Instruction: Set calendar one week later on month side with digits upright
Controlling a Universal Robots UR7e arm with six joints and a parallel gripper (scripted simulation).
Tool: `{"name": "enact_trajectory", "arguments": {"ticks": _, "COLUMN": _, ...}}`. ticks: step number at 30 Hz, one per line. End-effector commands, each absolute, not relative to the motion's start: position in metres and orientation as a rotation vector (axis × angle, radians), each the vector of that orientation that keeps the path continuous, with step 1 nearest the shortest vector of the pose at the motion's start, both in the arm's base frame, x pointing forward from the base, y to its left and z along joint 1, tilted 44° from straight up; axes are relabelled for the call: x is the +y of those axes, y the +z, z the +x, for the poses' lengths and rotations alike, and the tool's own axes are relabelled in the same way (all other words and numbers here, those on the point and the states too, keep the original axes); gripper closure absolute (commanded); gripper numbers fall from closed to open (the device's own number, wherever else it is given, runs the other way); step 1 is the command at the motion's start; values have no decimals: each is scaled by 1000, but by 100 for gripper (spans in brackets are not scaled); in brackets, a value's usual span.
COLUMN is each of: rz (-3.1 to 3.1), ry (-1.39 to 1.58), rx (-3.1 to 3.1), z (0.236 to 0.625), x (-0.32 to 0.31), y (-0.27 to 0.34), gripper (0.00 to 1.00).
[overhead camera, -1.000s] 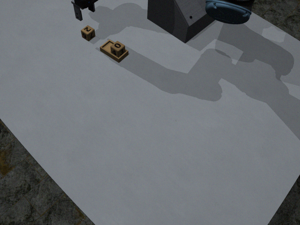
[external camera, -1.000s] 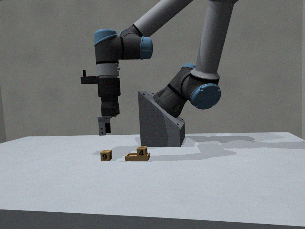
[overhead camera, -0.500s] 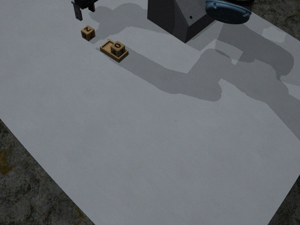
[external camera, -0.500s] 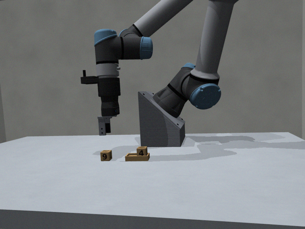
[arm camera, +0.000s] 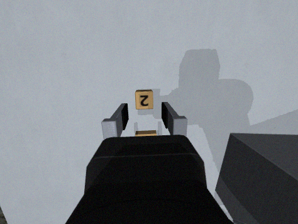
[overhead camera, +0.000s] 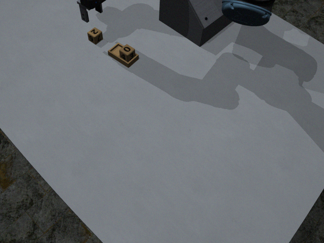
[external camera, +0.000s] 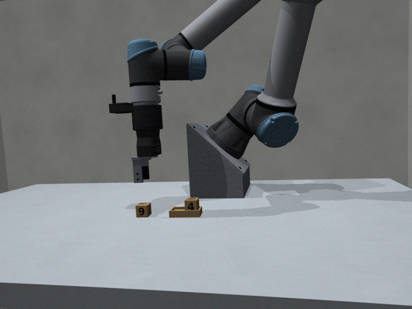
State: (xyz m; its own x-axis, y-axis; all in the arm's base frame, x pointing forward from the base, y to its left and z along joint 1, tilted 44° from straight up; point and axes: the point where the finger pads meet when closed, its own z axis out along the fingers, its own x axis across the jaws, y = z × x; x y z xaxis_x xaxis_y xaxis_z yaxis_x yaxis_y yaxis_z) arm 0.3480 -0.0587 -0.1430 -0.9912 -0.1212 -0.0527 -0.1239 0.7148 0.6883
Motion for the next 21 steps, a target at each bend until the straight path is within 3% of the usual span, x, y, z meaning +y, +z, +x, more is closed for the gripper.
{"name": "enact_trajectory", "arguments": {"ticks": 1, "rz": -204, "ry": 1168, "rx": 2906, "z": 348, "x": -58, "y": -145, "gripper": 10}}
{"name": "enact_trajectory", "arguments": {"ticks": 21, "rz": -205, "ry": 1171, "rx": 2907, "z": 346, "x": -42, "y": -159, "gripper": 10}}
